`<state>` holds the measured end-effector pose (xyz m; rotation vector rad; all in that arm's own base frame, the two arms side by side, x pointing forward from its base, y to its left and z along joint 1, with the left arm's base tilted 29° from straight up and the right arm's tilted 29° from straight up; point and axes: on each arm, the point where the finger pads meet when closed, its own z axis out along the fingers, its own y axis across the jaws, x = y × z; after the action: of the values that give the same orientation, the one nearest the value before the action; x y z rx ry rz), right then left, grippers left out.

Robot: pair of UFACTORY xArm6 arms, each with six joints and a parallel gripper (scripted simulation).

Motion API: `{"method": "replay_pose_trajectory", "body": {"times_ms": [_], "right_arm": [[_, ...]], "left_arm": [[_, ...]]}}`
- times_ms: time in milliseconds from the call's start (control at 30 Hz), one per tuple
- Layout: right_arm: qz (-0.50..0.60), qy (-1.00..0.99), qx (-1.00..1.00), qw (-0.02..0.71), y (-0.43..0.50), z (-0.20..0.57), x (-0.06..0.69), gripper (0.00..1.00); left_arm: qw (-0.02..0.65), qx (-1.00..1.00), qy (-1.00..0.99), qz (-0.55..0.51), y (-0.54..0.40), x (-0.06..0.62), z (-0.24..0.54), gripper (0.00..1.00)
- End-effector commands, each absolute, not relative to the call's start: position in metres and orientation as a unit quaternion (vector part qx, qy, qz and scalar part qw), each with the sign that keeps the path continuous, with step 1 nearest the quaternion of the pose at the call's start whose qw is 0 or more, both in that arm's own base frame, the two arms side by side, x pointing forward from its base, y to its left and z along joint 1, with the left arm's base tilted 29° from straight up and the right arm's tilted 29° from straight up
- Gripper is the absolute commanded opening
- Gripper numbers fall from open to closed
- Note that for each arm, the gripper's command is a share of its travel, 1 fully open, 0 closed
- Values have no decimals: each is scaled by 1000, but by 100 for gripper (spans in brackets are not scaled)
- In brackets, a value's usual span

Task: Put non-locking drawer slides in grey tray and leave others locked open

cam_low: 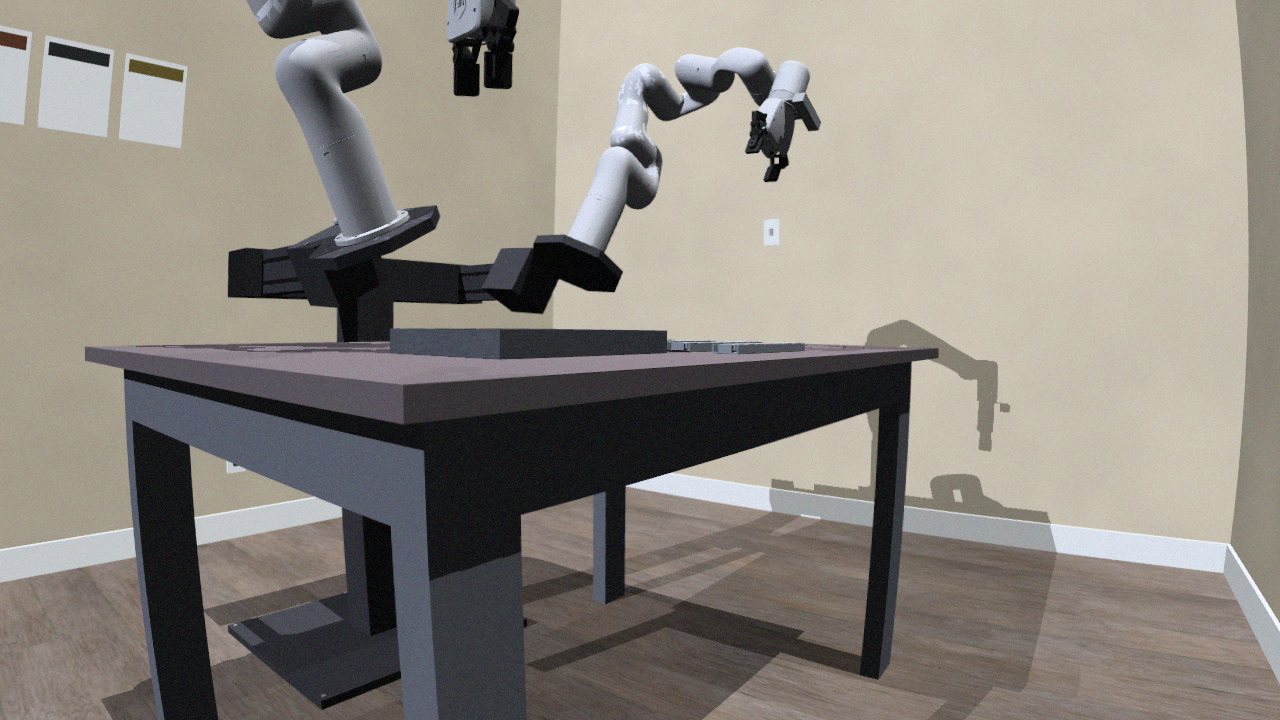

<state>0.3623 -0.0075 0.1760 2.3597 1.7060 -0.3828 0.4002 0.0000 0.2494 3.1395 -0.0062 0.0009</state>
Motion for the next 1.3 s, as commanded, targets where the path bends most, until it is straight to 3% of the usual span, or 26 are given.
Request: {"method": "replay_pose_trajectory", "body": {"times_ms": [0,833,1100,1133,1267], "right_arm": [[-104,493,859,97,-6,188,369,100],[-8,54,998,12,0,246,398,100],[2,0,1000,0,0,251,401,100],[3,-4,1000,1,0,251,401,100],[9,-26,1000,6,0,251,401,100]], "left_arm": [[0,1000,0,2,0,401,251,100],[0,1000,0,2,0,401,251,100],[0,1000,0,2,0,401,251,100],[-1,1000,4,3,0,401,251,0],[-5,1000,26,9,0,401,251,0]]}}
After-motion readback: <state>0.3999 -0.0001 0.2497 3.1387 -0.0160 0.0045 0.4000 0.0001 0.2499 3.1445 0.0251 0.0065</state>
